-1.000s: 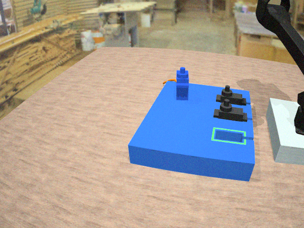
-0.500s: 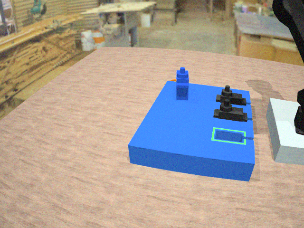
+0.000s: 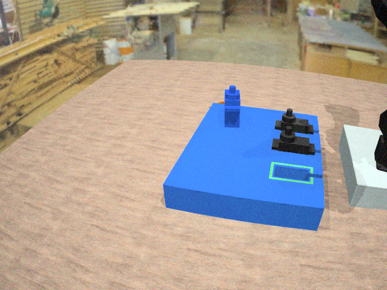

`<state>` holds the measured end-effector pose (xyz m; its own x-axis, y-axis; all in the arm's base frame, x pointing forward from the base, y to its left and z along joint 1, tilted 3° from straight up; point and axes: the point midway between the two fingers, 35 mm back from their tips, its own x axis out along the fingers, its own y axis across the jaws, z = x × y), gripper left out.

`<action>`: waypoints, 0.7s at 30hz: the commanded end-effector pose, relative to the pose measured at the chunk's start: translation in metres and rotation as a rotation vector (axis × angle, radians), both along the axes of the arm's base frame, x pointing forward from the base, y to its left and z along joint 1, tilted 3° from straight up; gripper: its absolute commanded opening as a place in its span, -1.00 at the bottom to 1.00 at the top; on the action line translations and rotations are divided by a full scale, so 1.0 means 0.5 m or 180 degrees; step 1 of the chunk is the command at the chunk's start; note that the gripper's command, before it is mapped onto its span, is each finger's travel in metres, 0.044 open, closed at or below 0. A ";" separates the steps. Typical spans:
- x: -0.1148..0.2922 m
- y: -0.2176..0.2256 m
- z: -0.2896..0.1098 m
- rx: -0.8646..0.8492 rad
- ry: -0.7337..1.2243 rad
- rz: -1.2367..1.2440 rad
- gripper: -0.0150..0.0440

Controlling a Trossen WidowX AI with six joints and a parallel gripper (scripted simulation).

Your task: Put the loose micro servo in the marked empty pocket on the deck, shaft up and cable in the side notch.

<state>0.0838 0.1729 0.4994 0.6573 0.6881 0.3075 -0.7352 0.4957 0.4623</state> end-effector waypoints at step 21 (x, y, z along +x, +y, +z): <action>0.105 0.111 -0.076 -0.1920 -0.0996 -0.0834 1.00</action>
<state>0.1267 0.2208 0.4686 0.7540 0.6372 0.1596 -0.6354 0.7691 -0.0684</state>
